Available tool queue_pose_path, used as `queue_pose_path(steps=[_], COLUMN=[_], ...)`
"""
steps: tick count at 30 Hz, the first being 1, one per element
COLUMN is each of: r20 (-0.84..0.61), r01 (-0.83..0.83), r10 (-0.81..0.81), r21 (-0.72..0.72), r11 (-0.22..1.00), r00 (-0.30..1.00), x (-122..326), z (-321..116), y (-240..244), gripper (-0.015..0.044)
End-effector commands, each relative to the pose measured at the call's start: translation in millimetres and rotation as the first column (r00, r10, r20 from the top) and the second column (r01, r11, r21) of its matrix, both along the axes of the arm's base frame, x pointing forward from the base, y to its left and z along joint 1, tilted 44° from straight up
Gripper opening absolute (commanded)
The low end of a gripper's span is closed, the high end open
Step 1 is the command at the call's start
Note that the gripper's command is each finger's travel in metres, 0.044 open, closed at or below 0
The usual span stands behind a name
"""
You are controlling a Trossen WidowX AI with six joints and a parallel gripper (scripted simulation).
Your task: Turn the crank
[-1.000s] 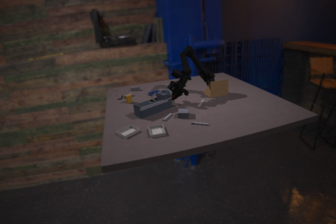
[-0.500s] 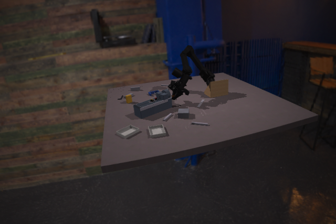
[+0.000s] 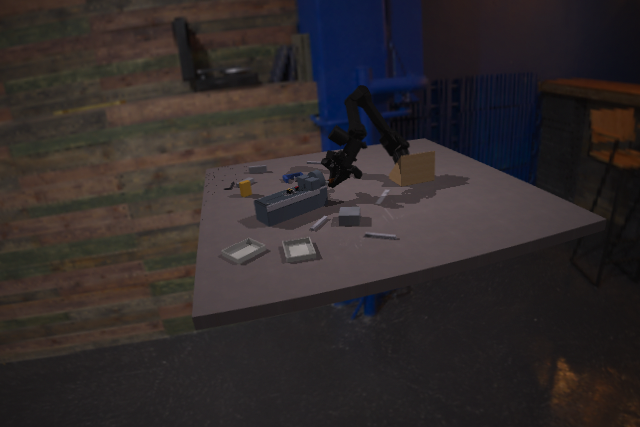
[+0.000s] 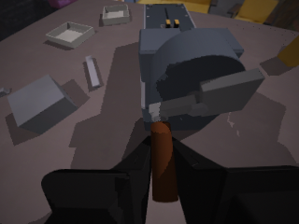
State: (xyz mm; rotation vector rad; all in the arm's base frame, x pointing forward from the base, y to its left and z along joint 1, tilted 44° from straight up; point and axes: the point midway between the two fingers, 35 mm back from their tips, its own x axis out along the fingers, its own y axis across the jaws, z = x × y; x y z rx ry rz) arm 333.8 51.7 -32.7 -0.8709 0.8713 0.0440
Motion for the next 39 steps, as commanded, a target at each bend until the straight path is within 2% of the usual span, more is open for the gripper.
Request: queue_pose_path(steps=[1,39], r20=[0.001,0.0], r01=[-0.014,-0.014], r10=[0.014,0.014], r21=[0.005,0.005], r11=[1.0,1.0], r00=[1.0,1.0], x=[-2,5], z=[4,40], y=[9,17], gripper=[0.0,0.0])
